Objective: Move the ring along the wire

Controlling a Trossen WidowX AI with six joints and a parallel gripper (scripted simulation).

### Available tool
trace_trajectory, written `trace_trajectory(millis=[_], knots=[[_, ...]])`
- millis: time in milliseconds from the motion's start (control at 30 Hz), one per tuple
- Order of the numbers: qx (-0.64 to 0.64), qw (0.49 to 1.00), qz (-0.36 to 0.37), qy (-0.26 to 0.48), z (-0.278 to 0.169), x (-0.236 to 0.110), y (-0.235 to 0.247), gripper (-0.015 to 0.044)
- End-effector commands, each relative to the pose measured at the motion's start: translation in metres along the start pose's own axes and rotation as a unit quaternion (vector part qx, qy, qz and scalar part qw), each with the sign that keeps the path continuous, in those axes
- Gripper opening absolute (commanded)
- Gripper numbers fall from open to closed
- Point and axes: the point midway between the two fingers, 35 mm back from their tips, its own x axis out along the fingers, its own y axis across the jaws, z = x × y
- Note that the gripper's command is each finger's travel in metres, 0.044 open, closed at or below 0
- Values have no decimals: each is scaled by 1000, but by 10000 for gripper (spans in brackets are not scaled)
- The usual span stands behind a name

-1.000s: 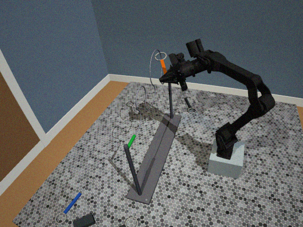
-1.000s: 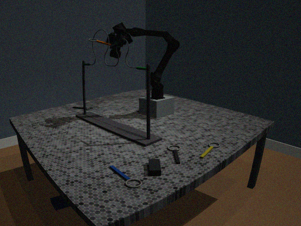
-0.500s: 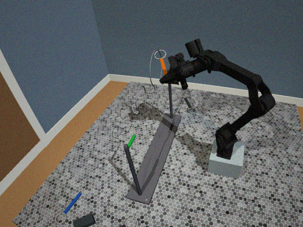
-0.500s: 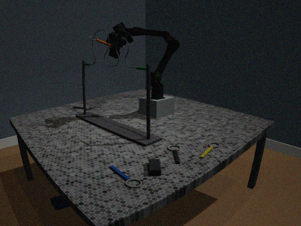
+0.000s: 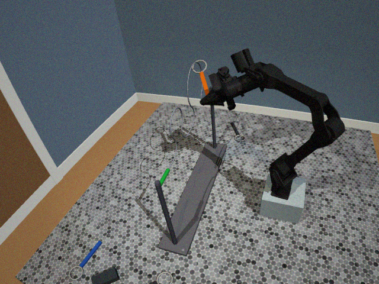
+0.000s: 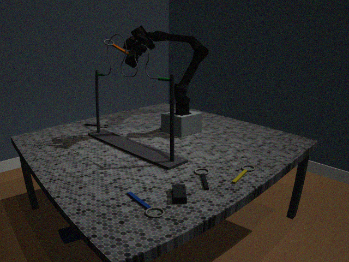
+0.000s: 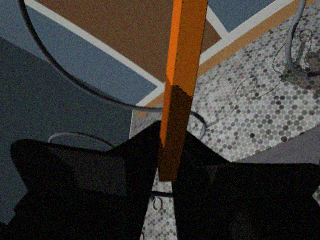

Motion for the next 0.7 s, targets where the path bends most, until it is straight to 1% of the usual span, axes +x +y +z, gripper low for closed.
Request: trace_trajectory(millis=[0,667], knots=[[-24,1000,-10,-7,2,-1,0,-150],[-128,989,-63,-22,3,-1,-11,-150]])
